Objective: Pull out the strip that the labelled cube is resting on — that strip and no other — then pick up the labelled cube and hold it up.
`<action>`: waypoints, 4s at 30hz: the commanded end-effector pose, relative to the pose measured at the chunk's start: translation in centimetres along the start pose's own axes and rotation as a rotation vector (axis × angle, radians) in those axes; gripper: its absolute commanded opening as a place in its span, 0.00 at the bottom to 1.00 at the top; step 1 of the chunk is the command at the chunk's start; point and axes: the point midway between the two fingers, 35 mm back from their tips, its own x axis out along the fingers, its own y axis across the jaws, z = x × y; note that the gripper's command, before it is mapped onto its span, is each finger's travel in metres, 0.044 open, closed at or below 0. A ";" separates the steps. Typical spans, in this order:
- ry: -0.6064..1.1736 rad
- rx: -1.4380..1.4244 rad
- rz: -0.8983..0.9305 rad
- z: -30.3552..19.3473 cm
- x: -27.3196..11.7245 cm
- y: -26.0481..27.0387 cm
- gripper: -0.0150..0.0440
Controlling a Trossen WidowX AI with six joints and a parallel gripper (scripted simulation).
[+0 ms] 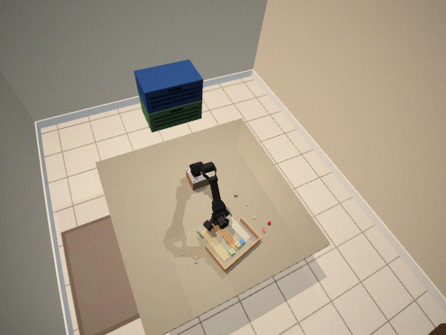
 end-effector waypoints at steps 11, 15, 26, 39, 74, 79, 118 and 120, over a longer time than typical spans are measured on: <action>0.003 -0.002 -0.002 0.0 0.3 -0.1 0.25; 0.003 -0.002 -0.002 0.0 0.4 -0.1 0.25; 0.003 -0.002 -0.003 0.1 0.5 -0.1 0.25; 0.002 -0.002 -0.003 0.6 0.6 -0.3 0.25; 0.006 -0.002 -0.003 -3.9 0.8 -0.2 0.25; 0.007 -0.002 -0.003 -4.7 0.8 -0.1 0.25; 0.011 -0.002 -0.002 -10.4 0.9 0.0 0.25; 0.012 -0.002 -0.002 -10.7 0.9 0.0 0.25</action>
